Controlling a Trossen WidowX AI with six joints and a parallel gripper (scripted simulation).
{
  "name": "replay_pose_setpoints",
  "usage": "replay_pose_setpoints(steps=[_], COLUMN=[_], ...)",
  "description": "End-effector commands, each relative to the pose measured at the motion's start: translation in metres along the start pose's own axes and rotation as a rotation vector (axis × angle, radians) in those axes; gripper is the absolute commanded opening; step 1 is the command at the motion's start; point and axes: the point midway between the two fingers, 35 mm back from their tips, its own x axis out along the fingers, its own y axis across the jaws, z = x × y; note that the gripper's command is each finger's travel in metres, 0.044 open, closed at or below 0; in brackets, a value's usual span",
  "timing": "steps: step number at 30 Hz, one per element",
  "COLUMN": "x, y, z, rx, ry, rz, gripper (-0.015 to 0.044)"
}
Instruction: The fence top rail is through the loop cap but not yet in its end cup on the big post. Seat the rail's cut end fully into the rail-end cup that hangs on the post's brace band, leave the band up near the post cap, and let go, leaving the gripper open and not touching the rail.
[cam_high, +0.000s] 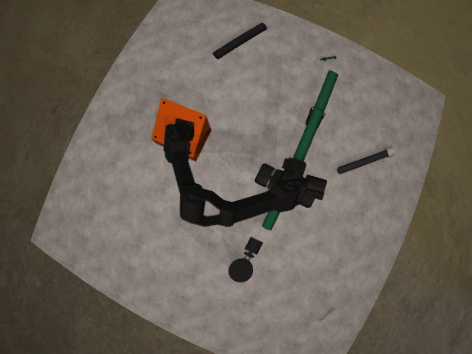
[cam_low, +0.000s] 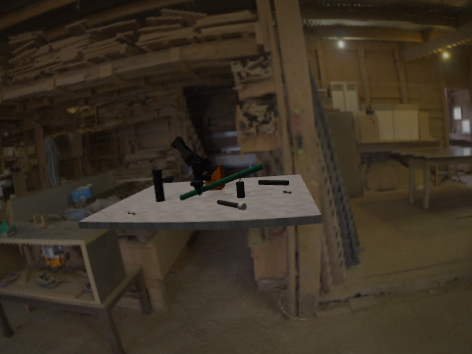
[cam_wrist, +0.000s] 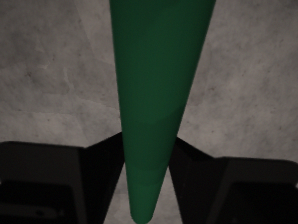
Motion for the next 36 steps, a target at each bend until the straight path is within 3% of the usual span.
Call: replay_pose_setpoints(steps=[1,5,26,36], x=[0.000,-0.005,-0.077,-0.075], y=[-0.001,0.000,0.008,0.011], z=[0.000,0.000,-0.025,-0.023], rx=[0.002,0.002,0.026,0.026], ry=[0.002,0.002,0.284,0.275], rz=[-0.005,-0.005,0.006,0.014], gripper=[0.0103,0.0000,0.0000,0.0000])
